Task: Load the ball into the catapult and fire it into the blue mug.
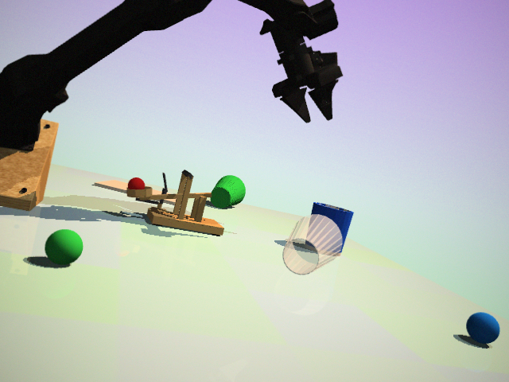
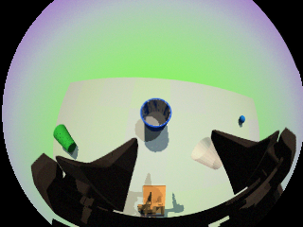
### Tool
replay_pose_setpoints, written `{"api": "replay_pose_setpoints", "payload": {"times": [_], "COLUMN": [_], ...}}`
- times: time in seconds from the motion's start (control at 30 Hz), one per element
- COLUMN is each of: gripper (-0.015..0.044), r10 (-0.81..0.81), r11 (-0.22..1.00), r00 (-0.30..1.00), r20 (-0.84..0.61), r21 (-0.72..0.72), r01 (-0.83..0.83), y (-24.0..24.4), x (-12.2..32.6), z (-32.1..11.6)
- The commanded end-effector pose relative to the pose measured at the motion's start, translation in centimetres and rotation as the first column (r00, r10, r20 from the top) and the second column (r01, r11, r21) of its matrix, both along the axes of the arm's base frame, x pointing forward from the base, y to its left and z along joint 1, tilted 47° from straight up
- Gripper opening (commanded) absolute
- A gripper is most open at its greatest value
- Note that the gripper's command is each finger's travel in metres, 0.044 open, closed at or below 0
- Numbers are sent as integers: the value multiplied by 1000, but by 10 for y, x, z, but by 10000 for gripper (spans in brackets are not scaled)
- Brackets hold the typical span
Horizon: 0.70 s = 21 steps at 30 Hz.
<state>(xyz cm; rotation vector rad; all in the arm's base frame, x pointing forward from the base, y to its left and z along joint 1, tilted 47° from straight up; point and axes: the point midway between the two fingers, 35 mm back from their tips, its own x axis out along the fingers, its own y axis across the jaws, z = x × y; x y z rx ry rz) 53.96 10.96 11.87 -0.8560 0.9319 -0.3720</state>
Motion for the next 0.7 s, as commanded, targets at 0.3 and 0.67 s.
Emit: {"api": "replay_pose_setpoints", "payload": {"times": [0.3, 0.67], "gripper": [72, 0], "r10": [-1, -1], "r11": [1000, 1000], "r00": [1000, 1000], "r20": [-2, -2], "r21": [-6, -6], "r01": [1, 1], "y": [-2, -2], "x": [0, 0], "z": [0, 0]}}
